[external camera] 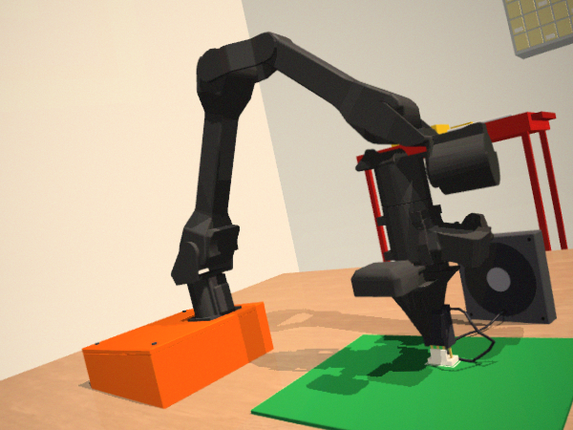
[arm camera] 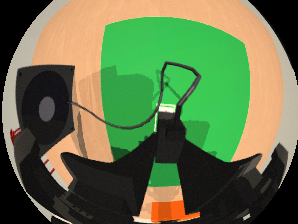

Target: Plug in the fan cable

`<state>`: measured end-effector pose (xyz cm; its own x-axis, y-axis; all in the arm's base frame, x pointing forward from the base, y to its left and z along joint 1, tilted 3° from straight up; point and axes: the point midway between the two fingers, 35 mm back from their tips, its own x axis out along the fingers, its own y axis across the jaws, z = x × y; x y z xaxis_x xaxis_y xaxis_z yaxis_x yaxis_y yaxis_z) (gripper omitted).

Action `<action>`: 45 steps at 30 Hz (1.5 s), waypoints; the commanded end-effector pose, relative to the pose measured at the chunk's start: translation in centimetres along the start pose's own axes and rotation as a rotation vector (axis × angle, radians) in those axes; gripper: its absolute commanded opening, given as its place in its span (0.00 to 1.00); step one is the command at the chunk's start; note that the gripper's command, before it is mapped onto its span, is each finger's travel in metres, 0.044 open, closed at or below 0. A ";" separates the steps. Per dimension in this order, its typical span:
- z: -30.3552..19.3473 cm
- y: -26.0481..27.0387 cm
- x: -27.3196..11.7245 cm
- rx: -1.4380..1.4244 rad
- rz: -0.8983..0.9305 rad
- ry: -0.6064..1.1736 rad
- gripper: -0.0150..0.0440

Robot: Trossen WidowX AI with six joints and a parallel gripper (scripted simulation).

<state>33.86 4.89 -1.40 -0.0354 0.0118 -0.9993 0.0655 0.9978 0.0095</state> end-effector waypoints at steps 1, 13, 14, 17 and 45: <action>0.0 0.0 0.1 0.005 -0.003 -0.001 0.25; 0.0 -0.1 0.6 0.005 -0.003 -0.001 0.25; 0.0 -0.1 0.7 0.005 -0.003 -0.001 0.25; 0.0 -0.1 0.9 0.005 -0.003 -0.001 0.25; 0.0 0.0 1.6 0.000 0.001 -0.001 0.69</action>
<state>33.79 4.94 -2.99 -0.0346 0.0127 -0.9993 0.0655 0.9978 0.0104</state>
